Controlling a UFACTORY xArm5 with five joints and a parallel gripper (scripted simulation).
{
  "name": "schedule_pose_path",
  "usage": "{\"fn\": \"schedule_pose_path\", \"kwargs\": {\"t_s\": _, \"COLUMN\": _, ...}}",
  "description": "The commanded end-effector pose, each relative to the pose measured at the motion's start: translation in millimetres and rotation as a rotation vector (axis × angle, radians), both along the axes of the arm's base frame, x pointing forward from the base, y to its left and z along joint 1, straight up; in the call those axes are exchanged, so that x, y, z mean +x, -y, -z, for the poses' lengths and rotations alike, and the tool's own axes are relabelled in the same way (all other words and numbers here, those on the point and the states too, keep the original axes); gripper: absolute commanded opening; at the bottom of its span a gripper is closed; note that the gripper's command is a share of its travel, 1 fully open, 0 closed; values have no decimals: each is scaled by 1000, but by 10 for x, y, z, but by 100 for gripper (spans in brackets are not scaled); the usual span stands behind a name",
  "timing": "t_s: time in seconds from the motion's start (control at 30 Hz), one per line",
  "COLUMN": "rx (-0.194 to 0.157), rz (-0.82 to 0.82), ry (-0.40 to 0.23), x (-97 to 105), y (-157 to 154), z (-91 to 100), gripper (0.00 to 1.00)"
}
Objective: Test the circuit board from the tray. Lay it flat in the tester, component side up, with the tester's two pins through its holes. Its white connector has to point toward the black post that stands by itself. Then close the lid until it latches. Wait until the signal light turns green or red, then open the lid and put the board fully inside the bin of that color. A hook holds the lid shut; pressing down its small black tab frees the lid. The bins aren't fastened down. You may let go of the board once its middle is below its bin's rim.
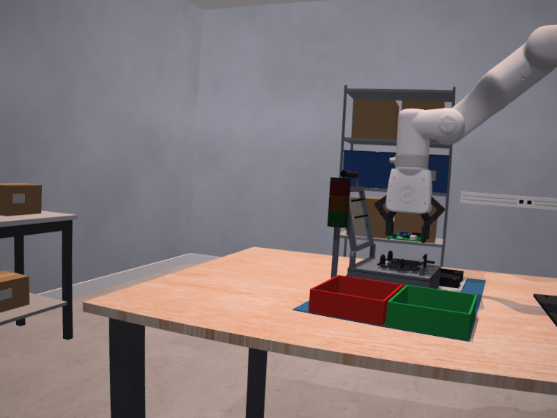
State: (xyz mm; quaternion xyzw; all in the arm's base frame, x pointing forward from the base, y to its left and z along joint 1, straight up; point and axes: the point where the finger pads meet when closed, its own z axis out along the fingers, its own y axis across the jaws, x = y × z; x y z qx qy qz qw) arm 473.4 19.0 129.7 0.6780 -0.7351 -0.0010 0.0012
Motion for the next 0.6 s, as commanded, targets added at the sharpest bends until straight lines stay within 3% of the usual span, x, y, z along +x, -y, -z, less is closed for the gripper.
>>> {"fn": "schedule_pose_path", "kwargs": {"t_s": 0.0, "rx": 0, "rz": 0, "ry": 4, "x": 13, "y": -1, "z": -16, "gripper": 79}}
{"fn": "schedule_pose_path", "kwargs": {"t_s": 0.57, "rx": 0, "rz": 0, "ry": 4, "x": 13, "y": -2, "z": 53, "gripper": 79}}
